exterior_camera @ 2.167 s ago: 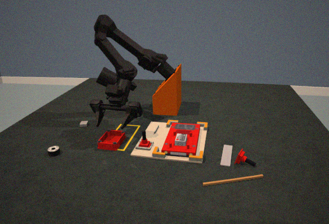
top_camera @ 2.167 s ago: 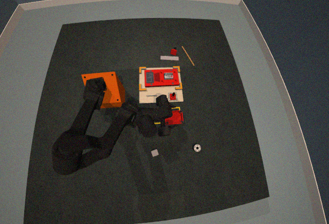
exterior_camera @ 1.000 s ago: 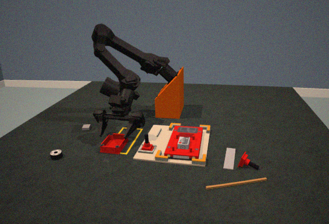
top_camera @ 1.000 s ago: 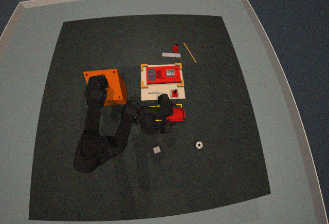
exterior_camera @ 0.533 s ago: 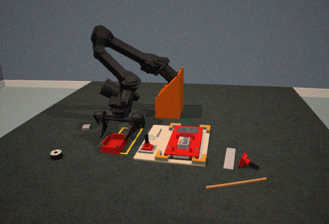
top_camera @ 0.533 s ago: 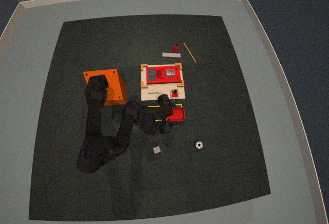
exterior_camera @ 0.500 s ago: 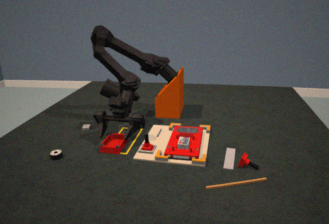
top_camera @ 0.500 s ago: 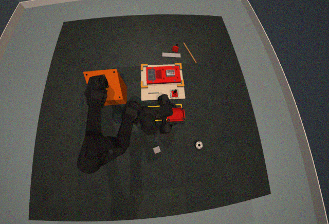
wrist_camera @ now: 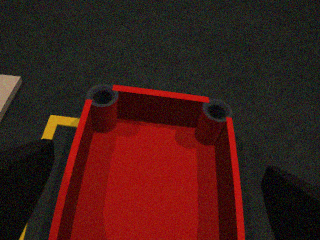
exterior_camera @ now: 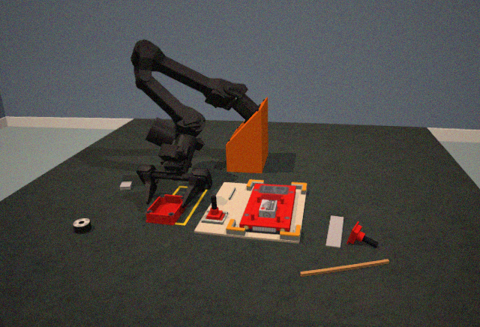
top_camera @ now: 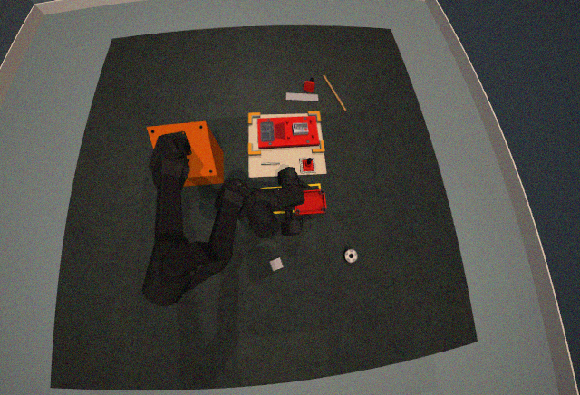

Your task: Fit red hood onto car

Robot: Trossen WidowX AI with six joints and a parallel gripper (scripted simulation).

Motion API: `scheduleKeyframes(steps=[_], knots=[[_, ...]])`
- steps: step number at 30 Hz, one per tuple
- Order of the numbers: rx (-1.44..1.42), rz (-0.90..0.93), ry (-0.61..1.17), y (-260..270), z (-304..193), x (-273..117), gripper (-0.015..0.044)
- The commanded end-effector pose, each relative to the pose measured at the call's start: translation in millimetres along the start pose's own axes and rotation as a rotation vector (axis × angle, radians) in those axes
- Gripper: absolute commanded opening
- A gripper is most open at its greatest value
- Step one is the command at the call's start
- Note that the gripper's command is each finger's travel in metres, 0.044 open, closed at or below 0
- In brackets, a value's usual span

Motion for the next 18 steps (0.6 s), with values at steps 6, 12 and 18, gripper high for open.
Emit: scheduleKeyframes(steps=[6,12,18], knots=[[-0.002,0.007,0.000,2.4,-5.0,2.9,0.0440],[-0.002,0.007,0.000,2.6,-7.6,4.3,0.0440],[0.000,0.000,0.000,0.7,-7.3,3.9,0.0414]])
Point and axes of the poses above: the point midway between the two fingers, 35 mm back from their tips, its own x axis out along the fingers, its own y axis across the jaws, z = x × y, the point moved 2 cm from there along -x, back along the fingers, and after that the axes turned 4 degrees about -x, right-handed, at the moved point
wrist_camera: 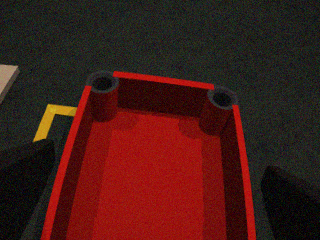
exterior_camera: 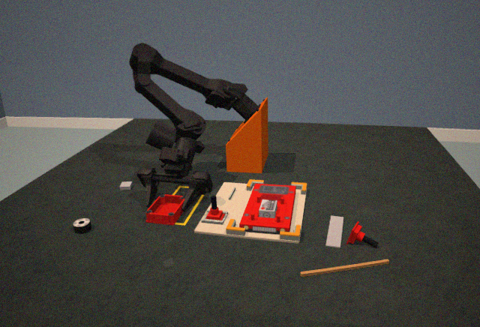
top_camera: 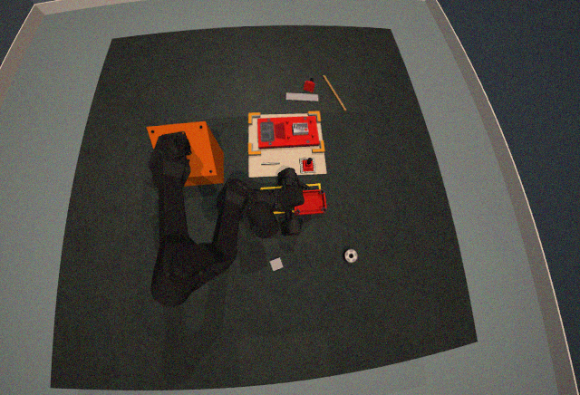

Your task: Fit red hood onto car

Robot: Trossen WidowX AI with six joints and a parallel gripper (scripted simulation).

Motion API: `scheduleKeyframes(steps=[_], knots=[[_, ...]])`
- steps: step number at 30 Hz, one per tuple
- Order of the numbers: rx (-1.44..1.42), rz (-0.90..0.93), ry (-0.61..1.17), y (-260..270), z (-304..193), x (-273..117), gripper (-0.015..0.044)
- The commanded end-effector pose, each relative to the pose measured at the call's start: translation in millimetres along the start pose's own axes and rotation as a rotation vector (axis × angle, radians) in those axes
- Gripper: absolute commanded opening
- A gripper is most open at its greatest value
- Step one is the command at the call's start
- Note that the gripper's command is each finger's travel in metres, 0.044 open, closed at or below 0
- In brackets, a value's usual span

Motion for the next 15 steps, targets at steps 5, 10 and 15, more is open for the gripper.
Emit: scheduleKeyframes(steps=[5,10,15], knots=[[0.000,0.000,0.000,0.0,0.3,-0.1,0.0341],[0.000,0.000,0.000,0.0,0.3,-0.1,0.0308],[0.000,0.000,0.000,-0.4,2.6,-0.9,0.0216]])
Point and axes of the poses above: the point midway between the two fingers, 35 mm back from their tips, its own x axis out along the fingers, its own y axis across the jaws, z = x × y, the point moved 2 cm from there along -x, back along the fingers, and after that the axes turned 4 degrees about -x, right-handed, at the moved point
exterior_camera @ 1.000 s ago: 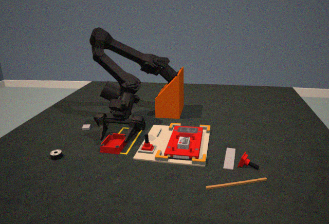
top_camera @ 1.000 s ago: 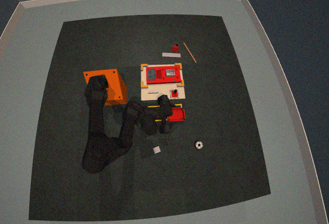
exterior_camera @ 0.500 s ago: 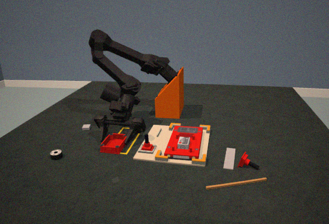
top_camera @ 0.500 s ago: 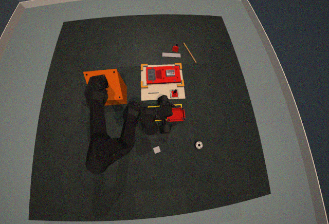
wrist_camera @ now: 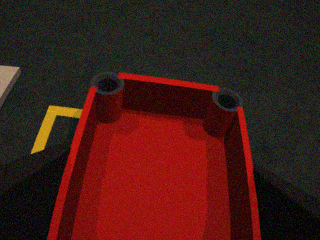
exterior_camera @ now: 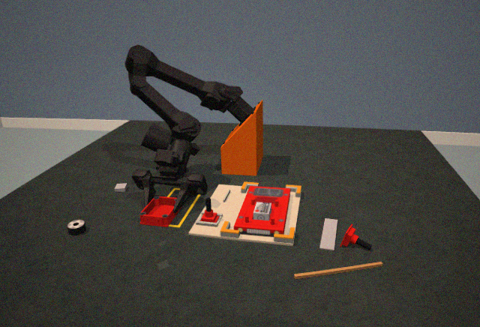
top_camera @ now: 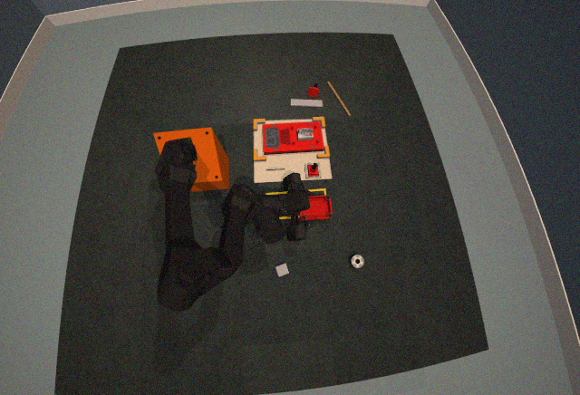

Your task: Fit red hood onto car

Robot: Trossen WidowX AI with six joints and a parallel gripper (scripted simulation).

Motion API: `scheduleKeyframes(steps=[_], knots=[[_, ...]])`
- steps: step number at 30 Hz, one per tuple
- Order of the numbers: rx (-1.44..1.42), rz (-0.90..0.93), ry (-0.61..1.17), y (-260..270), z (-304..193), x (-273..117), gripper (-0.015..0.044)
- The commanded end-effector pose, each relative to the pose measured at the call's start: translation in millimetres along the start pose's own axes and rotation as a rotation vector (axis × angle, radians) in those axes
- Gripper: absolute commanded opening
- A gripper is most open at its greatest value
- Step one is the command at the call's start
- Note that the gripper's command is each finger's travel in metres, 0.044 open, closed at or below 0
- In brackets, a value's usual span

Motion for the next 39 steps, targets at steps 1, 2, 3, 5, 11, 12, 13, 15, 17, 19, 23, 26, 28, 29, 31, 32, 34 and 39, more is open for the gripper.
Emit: scheduleKeyframes(steps=[1,2,3,5,11,12,13,15,17,19,23,26,28,29,31,32,34,39], knots=[[0.000,-0.003,0.001,-1,3,-1,0.0190],[0.000,-0.002,0.001,-1,5,-2,0.0163],[0.000,-0.002,0.001,-2,8,-3,0.0137],[0.000,-0.002,0.001,-2,12,-5,0.0085],[0.001,-0.002,0.001,-4,26,-11,0.0000],[0.001,-0.002,0.001,-4,28,-12,0.0000],[0.001,-0.002,0.001,-4,30,-13,0.0000],[0.001,-0.002,0.001,-5,35,-16,0.0000],[0.001,-0.002,0.000,-5,39,-18,0.0000],[0.001,-0.002,0.000,-5,43,-21,0.0000],[0.002,-0.002,0.000,-5,51,-26,0.0000],[0.002,-0.002,-0.001,-5,57,-31,0.0000],[0.002,-0.002,-0.001,-5,61,-34,0.0000],[0.002,-0.002,-0.001,-5,62,-35,0.0000],[0.002,-0.002,-0.002,-5,63,-36,0.0000],[0.002,-0.002,-0.002,-5,63,-36,0.0000],[0.013,-0.002,-0.002,-5,63,-35,0.0000],[0.096,-0.002,-0.002,-5,63,-34,0.0000]])
Point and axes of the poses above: the point midway between the two fingers, 35 mm back from their tips, its own x axis out along the fingers, its own y axis across the jaws, z = x × y, the point moved 2 cm from there along -x, back along the fingers, and after that the axes turned 4 degrees about -x, right-handed, at the moved point
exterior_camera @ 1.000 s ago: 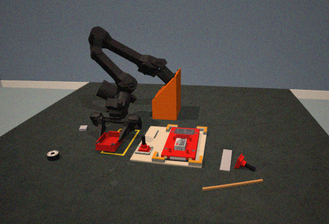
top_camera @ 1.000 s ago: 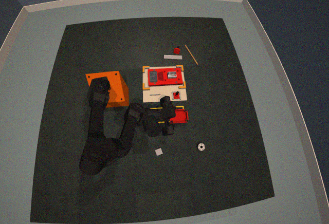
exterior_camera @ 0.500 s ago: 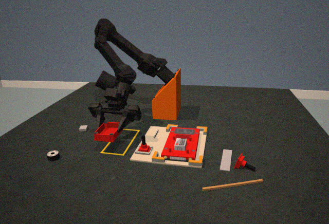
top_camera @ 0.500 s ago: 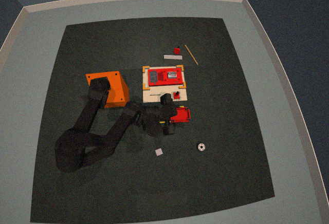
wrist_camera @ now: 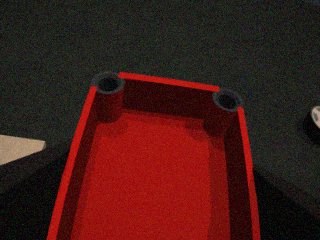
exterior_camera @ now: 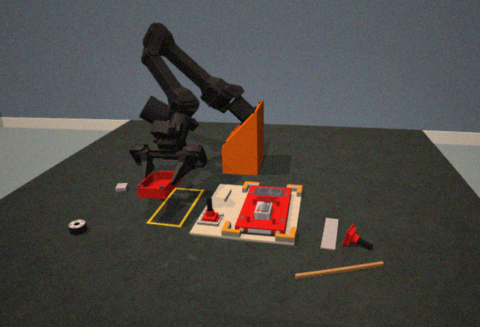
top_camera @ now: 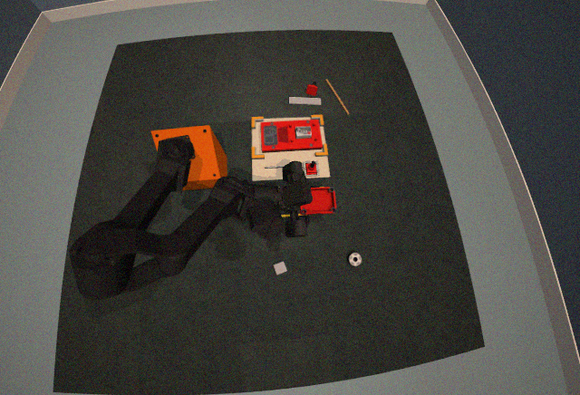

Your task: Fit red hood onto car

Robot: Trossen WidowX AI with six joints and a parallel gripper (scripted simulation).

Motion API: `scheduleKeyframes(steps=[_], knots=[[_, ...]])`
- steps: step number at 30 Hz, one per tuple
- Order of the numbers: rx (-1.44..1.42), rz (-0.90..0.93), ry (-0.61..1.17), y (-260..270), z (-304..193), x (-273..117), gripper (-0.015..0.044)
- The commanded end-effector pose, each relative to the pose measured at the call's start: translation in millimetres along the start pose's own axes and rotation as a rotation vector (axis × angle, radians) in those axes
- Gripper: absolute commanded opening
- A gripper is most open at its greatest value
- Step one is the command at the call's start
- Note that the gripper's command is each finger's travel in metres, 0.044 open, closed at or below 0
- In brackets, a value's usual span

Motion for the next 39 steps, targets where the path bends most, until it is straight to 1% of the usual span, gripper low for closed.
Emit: scheduleKeyframes(steps=[1,39], knots=[[0.069,-0.005,0.002,-0.8,0.0,0.1,0.0000],[1.062,-0.005,-0.001,-0.7,-0.5,1.0,0.0000]])
Point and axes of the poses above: the point midway between the two fingers, 35 mm back from their tips, its own x axis out along the fingers, its own y axis across the jaws, z = x × y, the point moved 2 cm from there along -x, back along the fingers, and after that the axes turned 4 degrees about -x, right-handed, at the moved point
